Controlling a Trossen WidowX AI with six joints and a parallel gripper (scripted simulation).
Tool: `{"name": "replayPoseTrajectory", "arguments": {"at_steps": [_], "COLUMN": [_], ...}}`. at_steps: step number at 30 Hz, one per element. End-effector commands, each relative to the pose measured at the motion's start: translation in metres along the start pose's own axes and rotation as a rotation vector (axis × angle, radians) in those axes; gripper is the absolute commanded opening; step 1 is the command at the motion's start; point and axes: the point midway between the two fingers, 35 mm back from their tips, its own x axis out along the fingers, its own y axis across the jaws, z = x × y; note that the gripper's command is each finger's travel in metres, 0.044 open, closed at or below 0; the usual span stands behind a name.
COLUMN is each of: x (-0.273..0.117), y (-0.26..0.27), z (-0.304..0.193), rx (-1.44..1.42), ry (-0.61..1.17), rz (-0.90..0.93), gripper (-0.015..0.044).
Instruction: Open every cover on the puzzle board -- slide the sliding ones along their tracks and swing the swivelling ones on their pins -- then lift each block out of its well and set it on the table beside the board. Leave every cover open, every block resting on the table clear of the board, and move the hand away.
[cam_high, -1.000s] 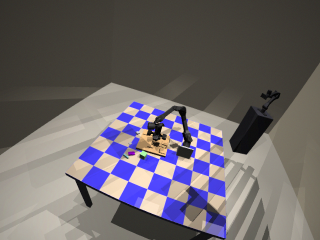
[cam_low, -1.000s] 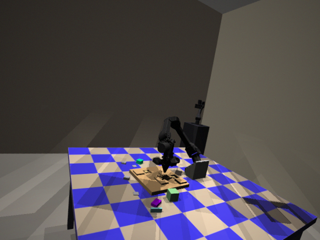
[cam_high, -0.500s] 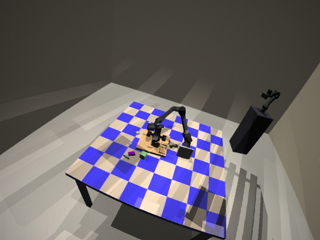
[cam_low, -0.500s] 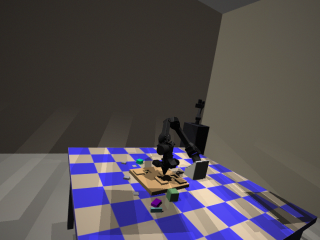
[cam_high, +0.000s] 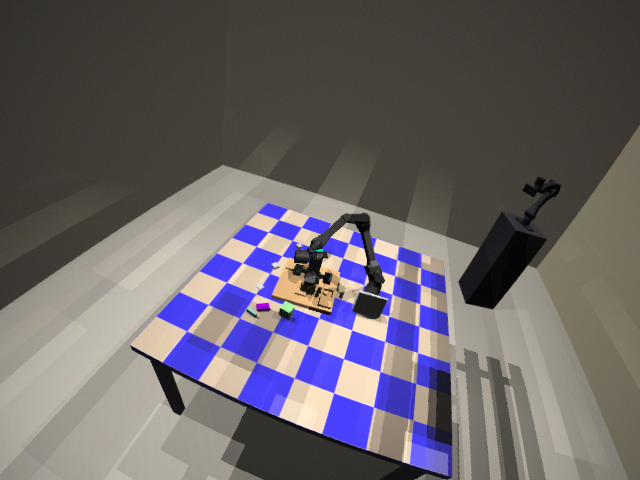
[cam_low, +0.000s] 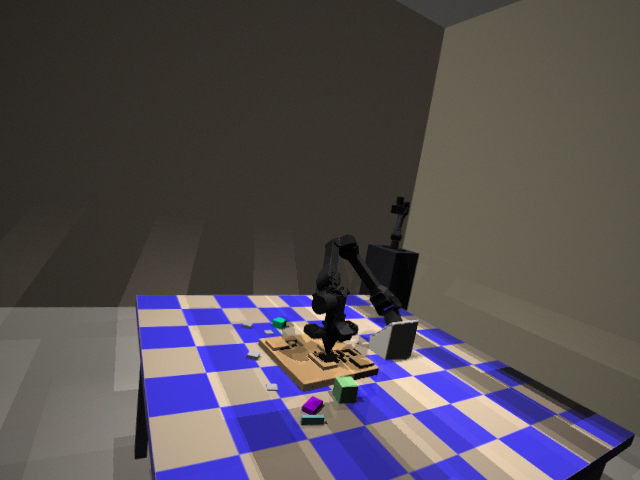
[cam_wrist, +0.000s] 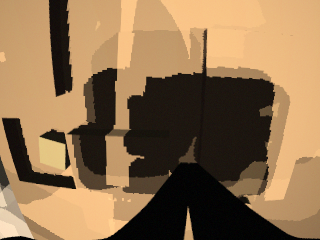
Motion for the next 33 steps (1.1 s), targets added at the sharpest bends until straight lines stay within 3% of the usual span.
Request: {"name": "replayPoseTrajectory", "arguments": {"at_steps": [1, 33], "x": [0.006, 0.014], "y": [0.002, 0.026], "z": [0.001, 0.006], "rx": [-0.010, -0.010], "ry": [0.005, 0.006], "rz": [0.003, 0.004], "gripper": [0.0000, 0.0000]}}
